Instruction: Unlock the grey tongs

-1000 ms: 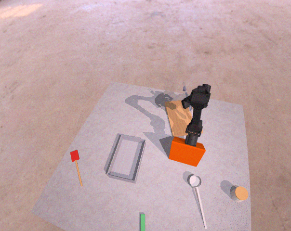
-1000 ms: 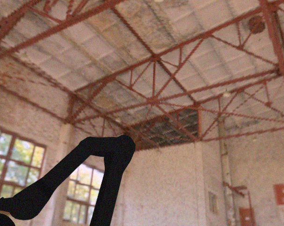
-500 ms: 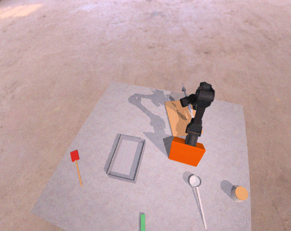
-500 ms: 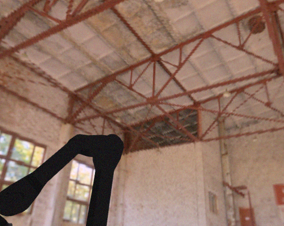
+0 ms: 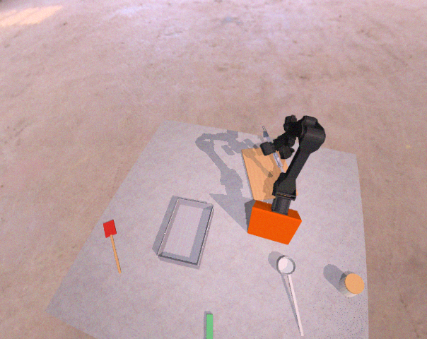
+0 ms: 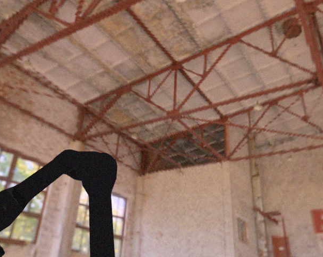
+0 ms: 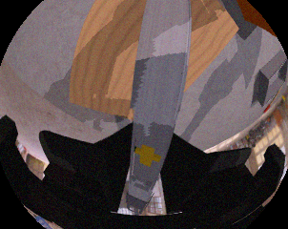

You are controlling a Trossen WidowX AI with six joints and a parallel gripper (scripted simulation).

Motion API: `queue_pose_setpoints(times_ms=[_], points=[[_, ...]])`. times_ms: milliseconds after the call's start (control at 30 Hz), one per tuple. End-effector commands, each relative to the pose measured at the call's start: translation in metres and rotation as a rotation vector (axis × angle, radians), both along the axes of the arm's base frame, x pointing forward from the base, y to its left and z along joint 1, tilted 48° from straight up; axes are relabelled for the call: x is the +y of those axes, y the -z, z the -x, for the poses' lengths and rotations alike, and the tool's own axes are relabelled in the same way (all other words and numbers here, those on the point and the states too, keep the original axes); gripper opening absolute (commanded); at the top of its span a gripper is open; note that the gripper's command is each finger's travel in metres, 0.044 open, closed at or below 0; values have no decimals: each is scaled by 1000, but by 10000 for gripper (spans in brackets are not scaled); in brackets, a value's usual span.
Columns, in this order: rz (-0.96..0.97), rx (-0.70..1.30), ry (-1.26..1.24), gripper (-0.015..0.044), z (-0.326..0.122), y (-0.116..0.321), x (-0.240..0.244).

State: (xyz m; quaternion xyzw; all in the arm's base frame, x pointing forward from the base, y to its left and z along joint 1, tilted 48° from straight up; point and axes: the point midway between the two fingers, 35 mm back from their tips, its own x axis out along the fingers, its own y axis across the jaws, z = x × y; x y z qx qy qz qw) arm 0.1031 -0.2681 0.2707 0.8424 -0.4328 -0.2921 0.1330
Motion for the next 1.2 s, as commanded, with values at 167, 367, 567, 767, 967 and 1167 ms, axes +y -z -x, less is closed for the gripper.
queue_pose_setpoints(times_ms=[167, 367, 567, 767, 967, 1167], points=[[-115, 128, 105, -150, -5, 5, -7], [-166, 231, 163, -150, -8, 7, -7], [-197, 350, 220, -150, -9, 7, -6], [-205, 423, 250, -150, -11, 5, -4], [-205, 423, 250, -150, -11, 5, -4], [-205, 423, 250, -150, -11, 6, -5]])
